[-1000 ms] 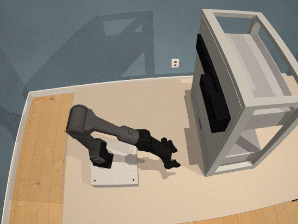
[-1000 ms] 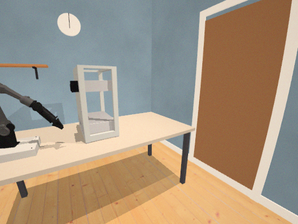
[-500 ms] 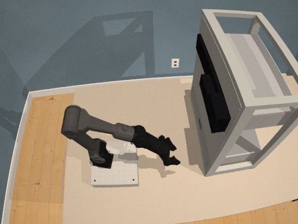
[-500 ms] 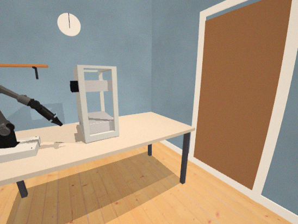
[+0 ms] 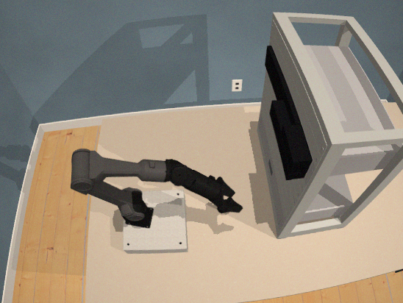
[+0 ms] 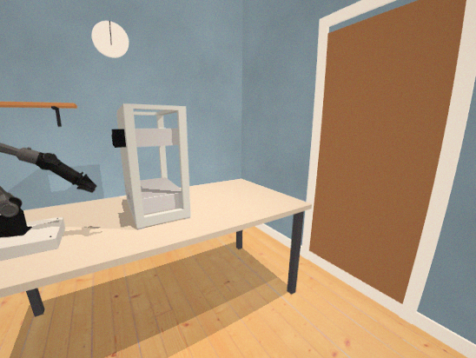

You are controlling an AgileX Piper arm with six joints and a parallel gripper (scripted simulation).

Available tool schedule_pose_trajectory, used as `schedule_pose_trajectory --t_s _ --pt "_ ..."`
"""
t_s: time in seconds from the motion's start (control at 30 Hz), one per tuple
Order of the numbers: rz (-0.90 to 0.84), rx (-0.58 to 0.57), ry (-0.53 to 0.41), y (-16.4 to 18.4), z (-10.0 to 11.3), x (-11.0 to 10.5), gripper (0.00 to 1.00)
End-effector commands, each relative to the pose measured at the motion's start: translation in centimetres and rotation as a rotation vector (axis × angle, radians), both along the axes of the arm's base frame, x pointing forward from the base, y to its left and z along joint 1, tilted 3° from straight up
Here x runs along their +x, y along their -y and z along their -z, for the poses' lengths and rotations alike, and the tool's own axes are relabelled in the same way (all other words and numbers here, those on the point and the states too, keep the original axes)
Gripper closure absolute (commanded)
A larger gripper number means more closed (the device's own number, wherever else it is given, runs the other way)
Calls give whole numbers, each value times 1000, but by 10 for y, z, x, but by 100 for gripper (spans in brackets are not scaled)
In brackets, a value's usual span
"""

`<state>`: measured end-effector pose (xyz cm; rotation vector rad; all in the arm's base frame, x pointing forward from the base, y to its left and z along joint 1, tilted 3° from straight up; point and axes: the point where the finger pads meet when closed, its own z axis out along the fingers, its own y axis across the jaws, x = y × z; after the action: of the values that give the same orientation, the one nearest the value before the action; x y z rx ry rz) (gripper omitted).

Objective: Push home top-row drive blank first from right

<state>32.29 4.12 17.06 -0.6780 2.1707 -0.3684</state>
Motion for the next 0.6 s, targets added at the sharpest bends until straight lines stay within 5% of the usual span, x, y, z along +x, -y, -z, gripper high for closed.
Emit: schedule_pose_trajectory --t_s 0.0,0.13,0.2,0.57 --pt "-26 -68 57 -5 -14 -6 0" --pt "-107 -198 164 -15 -47 -15 0" --pt "-107 -198 164 -15 -47 -15 0" --pt "-352 -591 484 -42 -147 -44 0"
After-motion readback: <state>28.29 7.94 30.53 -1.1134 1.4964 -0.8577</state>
